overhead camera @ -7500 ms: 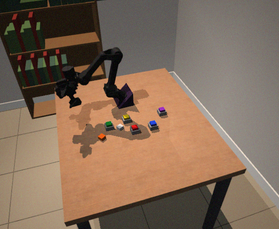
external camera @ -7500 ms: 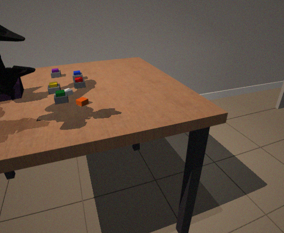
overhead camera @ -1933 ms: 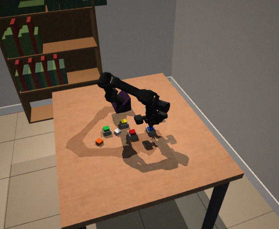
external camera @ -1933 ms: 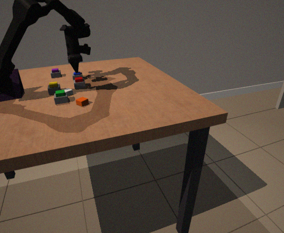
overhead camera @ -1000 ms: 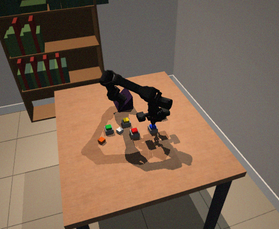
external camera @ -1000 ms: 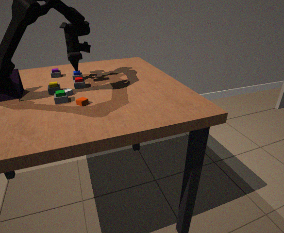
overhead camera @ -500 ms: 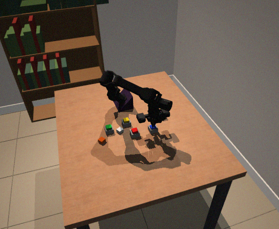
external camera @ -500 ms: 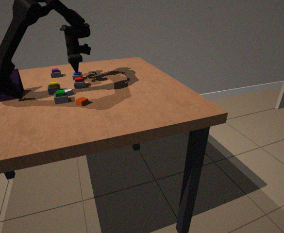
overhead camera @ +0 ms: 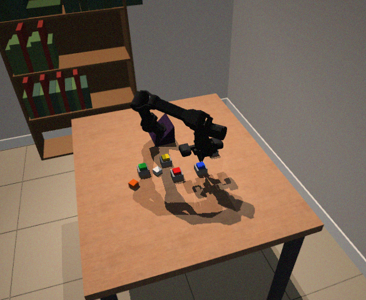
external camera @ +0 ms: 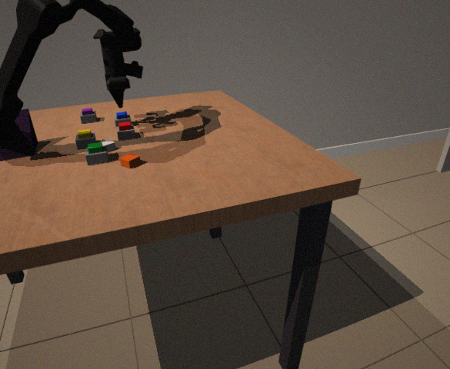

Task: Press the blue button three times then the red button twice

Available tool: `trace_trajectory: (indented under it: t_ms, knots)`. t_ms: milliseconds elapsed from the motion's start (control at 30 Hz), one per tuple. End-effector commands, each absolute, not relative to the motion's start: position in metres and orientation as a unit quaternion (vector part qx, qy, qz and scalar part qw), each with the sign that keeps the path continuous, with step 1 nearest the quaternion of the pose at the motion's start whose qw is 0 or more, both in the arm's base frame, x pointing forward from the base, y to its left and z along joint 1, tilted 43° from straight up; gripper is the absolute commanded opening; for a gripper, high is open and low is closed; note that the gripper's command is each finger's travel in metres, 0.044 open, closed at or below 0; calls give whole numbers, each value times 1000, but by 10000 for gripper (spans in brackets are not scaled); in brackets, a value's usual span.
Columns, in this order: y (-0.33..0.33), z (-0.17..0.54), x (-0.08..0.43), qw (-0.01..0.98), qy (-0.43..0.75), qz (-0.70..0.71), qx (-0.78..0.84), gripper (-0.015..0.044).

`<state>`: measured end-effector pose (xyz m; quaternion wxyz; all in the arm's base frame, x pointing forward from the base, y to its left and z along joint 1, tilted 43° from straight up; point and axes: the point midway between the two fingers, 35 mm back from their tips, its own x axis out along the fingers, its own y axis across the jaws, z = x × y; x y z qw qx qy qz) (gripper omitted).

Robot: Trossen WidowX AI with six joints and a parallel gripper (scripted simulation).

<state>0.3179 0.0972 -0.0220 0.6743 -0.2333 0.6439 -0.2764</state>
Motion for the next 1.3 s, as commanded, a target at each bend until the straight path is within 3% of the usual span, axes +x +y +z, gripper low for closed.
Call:
trace_trajectory:
  t_ms: [0,333,600,1267]
  knots:
    - [103,-15,318,675,644,-277,-231,20]
    - [142,31,317,674,645,-276,-230,20]
    - [62,103,309,673,645,-278,-233,20]
    - [16,57,310,673,644,-279,-233,20]
